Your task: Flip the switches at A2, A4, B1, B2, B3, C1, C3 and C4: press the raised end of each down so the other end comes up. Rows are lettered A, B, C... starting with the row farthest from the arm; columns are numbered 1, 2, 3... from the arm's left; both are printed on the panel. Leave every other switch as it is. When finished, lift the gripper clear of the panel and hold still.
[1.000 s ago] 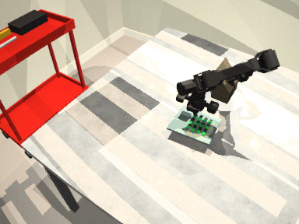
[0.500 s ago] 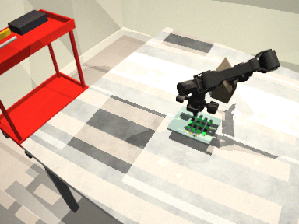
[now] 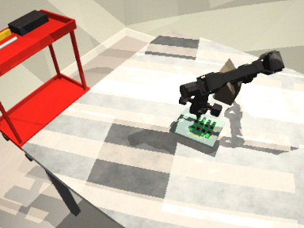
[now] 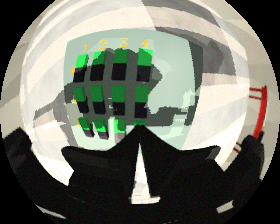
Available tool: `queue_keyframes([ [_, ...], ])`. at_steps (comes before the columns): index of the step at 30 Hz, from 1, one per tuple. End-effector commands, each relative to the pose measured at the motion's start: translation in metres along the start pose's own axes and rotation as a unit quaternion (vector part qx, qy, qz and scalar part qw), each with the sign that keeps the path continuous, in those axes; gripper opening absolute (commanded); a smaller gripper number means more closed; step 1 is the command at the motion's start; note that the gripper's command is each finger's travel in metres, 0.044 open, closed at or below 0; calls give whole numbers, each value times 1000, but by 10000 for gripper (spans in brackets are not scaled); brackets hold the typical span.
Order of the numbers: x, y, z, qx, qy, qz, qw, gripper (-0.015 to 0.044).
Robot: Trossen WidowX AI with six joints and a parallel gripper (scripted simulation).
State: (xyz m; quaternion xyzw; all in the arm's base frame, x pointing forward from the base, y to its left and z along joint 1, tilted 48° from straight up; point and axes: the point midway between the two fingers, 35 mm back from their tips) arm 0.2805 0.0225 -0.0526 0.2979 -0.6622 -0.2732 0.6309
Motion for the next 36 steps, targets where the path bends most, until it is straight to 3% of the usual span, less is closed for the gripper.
queue_keyframes([
  [1,-1,0,0,-2,-1,-2,1000,0],
  [10,1,0,0,-1,0,0,1000,0],
  [16,63,-1,2,-3,-14,-2,1000,0],
  [21,64,2,0,-3,-14,-2,1000,0],
  [25,71,40,-24,-3,-14,-3,1000,0],
  [36,71,40,-24,-3,-14,-3,1000,0],
])
Point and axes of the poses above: the point midway between the two fingers, 35 mm back from their tips, its own x axis back along the fingers, its own y axis across the jaws, z = x × y, and after that the axes turned 7 degrees about -x, right-handed
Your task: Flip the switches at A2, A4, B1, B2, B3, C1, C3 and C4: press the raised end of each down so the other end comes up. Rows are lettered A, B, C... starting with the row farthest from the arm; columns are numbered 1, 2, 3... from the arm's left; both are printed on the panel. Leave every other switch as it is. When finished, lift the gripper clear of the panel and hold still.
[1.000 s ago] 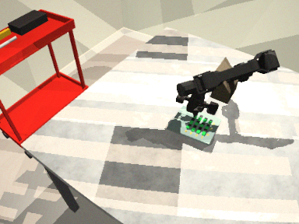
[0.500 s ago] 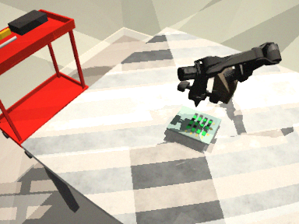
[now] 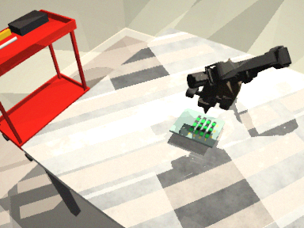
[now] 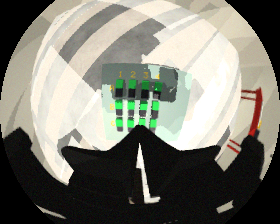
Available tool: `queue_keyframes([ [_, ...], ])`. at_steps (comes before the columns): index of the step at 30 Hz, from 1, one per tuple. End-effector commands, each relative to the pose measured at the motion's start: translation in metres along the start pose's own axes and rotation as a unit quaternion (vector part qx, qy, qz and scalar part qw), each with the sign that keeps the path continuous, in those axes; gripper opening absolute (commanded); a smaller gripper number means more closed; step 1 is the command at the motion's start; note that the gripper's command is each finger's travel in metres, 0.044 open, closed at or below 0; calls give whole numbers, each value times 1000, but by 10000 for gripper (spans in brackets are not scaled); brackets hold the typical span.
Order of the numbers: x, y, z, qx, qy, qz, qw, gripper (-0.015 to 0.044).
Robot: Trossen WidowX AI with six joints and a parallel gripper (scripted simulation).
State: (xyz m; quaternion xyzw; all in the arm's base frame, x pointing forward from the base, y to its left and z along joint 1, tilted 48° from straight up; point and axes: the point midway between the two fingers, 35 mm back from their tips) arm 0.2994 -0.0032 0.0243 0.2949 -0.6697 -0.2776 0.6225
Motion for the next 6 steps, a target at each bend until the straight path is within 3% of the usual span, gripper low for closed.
queue_keyframes([
  [1,1,2,-1,-2,-1,-2,1000,0],
  [6,1,2,-1,-2,-1,-2,1000,0],
])
Point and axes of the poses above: the point midway between the two fingers, 35 mm back from their tips, its own x axis back along the fingers, its own y axis across the jaws, z = x × y, and after that the axes turned 7 degrees about -x, right-handed
